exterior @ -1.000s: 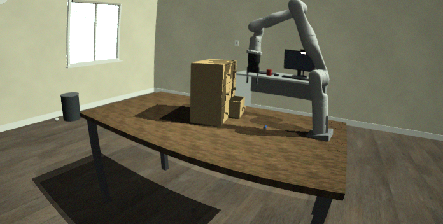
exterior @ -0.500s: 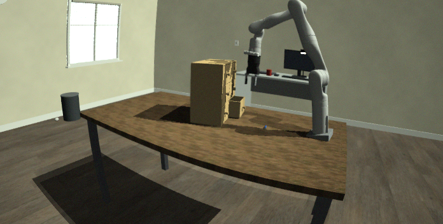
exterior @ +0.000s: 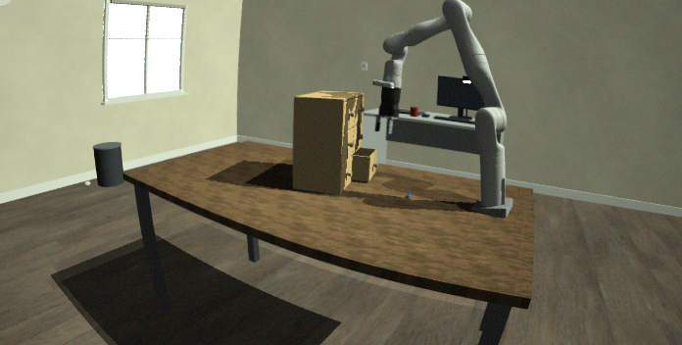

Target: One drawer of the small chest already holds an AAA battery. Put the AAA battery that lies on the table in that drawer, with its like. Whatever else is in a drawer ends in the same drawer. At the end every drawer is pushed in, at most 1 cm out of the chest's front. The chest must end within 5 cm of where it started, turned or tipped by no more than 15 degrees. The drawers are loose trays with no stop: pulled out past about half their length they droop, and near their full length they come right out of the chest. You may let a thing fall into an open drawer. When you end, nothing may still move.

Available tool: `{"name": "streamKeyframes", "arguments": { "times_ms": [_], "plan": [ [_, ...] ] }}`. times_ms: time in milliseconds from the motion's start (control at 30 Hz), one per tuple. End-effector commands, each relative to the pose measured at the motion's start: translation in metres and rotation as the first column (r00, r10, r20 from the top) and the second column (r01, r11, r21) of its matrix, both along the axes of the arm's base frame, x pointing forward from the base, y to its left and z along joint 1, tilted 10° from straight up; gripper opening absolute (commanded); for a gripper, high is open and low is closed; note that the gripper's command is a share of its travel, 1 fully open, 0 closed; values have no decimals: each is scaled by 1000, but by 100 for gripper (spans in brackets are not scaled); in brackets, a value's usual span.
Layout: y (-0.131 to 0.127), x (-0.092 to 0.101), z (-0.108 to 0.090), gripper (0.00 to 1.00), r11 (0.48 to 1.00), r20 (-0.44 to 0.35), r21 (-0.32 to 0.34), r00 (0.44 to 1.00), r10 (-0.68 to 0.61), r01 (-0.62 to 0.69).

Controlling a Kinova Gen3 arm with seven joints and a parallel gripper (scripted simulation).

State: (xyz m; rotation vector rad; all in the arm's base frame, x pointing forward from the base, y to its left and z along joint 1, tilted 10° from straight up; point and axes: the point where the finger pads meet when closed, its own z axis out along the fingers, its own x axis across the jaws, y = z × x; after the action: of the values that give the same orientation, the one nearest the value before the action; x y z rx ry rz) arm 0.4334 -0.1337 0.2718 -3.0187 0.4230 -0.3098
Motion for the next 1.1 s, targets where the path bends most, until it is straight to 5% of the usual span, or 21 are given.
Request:
{"name": "streamKeyframes", "arguments": {
  "times_ms": [0, 1067],
  "plan": [
    [1, 1, -1, 100, 999, 0, 7, 999, -32, 32],
    [3, 18, -13, 100, 882, -22, 104, 887, -461, 461]
  ]
}}
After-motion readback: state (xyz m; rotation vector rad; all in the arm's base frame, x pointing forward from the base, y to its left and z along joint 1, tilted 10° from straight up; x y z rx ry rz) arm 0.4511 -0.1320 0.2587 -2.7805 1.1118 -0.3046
